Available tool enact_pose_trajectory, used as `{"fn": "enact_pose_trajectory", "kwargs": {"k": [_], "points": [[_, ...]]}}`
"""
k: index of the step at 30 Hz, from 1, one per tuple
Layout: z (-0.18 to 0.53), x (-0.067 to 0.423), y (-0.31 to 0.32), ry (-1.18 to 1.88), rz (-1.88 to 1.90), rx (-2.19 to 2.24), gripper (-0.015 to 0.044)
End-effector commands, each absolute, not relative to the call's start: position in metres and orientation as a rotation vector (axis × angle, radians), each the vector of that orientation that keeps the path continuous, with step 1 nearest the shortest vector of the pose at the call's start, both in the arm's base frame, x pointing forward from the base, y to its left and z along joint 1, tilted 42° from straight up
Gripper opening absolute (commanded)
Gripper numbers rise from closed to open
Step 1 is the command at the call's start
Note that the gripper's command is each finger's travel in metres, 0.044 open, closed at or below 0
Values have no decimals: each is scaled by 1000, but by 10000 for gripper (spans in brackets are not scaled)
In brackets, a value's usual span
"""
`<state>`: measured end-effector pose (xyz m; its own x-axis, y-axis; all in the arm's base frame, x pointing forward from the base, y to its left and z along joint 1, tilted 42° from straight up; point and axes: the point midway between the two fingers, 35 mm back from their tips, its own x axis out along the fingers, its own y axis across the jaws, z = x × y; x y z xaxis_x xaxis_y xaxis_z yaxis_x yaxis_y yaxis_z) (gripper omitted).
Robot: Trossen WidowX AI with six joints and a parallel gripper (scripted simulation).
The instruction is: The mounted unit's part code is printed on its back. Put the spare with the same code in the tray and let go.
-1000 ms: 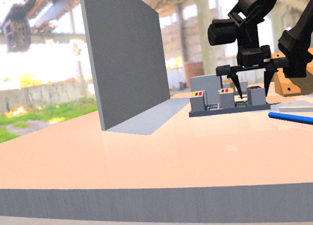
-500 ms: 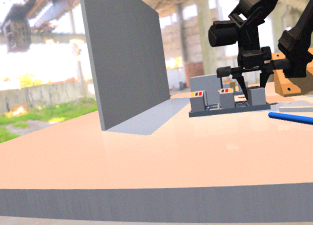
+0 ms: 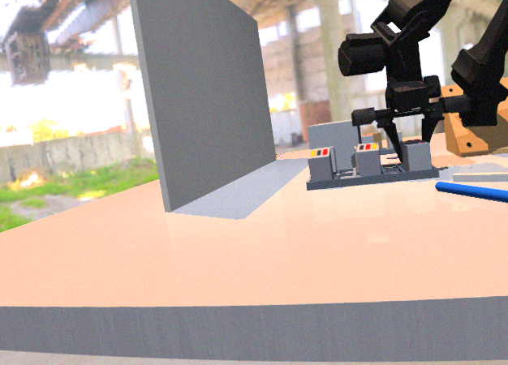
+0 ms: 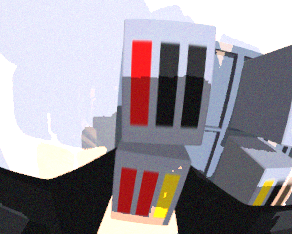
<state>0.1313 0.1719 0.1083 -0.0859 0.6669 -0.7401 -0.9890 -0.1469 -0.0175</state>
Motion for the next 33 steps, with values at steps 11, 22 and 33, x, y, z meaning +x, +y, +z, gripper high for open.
{"fn": "enact_pose_trajectory", "kwargs": {"k": [11, 22, 33], "points": [[134, 139, 146, 611, 1595, -736, 0], [165, 139, 119, 608, 1596, -727, 0], [178, 145, 103, 614, 1593, -730, 0]]}}
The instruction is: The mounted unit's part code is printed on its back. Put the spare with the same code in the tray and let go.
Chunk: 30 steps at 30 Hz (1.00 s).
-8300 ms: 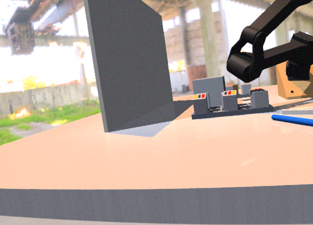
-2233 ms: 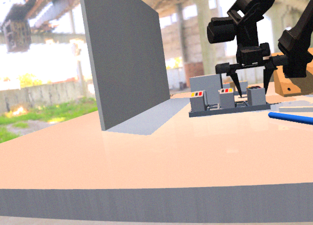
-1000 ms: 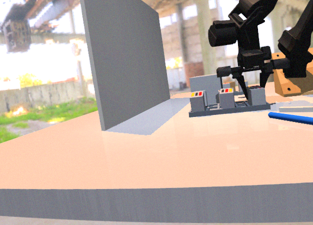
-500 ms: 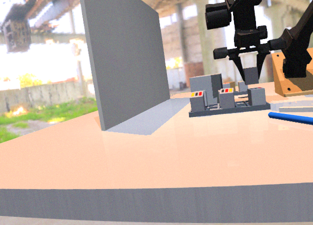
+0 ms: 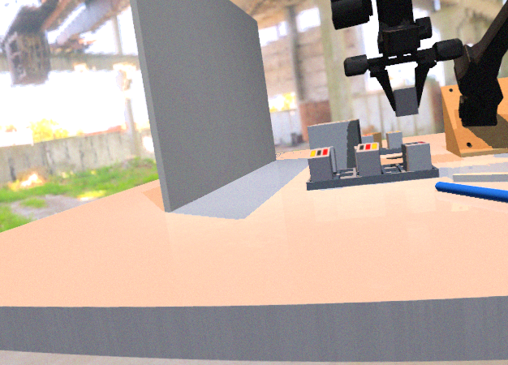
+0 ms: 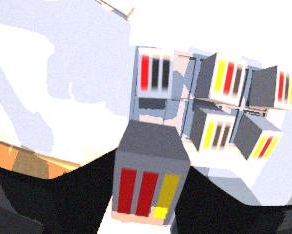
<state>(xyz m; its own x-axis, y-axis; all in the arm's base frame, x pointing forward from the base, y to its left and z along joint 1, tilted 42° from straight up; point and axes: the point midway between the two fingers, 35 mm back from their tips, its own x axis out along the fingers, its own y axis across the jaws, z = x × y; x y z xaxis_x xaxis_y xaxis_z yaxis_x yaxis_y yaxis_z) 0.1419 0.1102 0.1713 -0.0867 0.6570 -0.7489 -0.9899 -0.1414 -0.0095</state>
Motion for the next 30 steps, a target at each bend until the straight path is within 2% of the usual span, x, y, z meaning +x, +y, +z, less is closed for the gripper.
{"fn": "enact_pose_trajectory", "kwargs": {"k": [1, 7, 30], "points": [[181, 145, 100, 613, 1594, -730, 0], [187, 149, 93, 612, 1595, -727, 0], [161, 239, 49, 628, 1585, -748, 0]]}}
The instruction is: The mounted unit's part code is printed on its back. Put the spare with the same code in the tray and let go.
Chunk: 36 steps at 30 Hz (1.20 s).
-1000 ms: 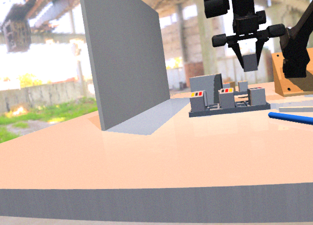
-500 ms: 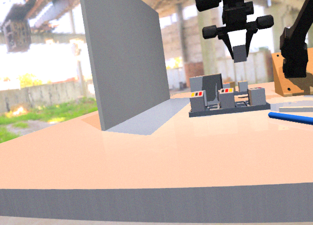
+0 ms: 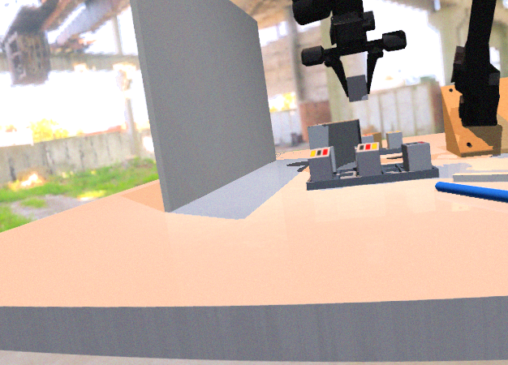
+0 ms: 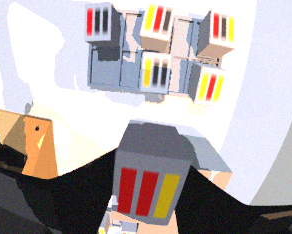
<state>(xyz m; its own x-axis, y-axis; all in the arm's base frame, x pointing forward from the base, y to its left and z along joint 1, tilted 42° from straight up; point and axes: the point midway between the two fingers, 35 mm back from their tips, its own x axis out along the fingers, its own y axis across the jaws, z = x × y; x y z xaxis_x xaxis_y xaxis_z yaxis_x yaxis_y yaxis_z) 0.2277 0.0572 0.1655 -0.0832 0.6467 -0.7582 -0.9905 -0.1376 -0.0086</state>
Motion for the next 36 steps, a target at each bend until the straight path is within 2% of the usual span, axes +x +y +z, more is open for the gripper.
{"fn": "enact_pose_trajectory", "kwargs": {"k": [1, 36], "points": [[160, 243, 47, 629, 1585, -748, 0], [72, 339, -55, 667, 1563, -741, 0]]}}
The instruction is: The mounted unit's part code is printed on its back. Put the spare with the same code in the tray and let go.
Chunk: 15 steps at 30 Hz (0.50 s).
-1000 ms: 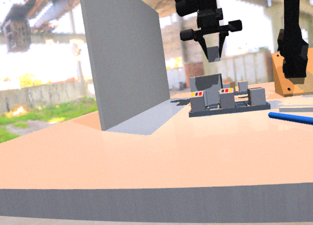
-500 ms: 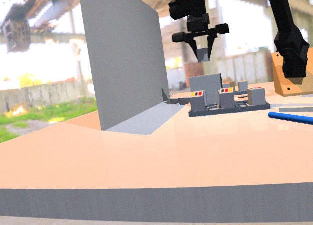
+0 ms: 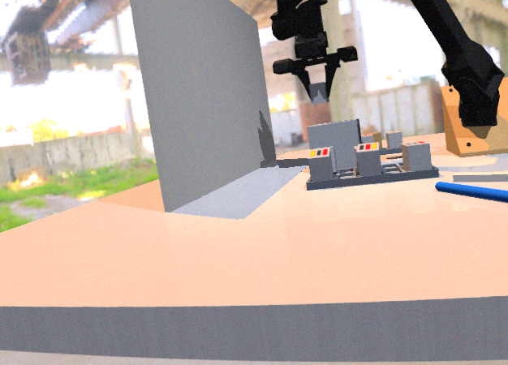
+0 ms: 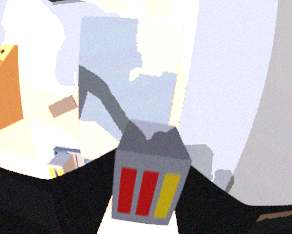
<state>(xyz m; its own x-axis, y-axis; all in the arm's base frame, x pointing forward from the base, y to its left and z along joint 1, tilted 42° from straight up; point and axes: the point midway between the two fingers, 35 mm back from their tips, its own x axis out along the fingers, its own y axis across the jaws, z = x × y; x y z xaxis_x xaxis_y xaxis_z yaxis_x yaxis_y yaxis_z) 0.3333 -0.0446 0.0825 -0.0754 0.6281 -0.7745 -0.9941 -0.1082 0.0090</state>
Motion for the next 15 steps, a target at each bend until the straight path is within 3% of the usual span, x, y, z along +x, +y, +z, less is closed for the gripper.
{"fn": "enact_pose_trajectory", "kwargs": {"k": [1, 15], "points": [[68, 341, -59, 667, 1562, -740, 0], [12, 359, -106, 646, 1568, -738, 0]]}}
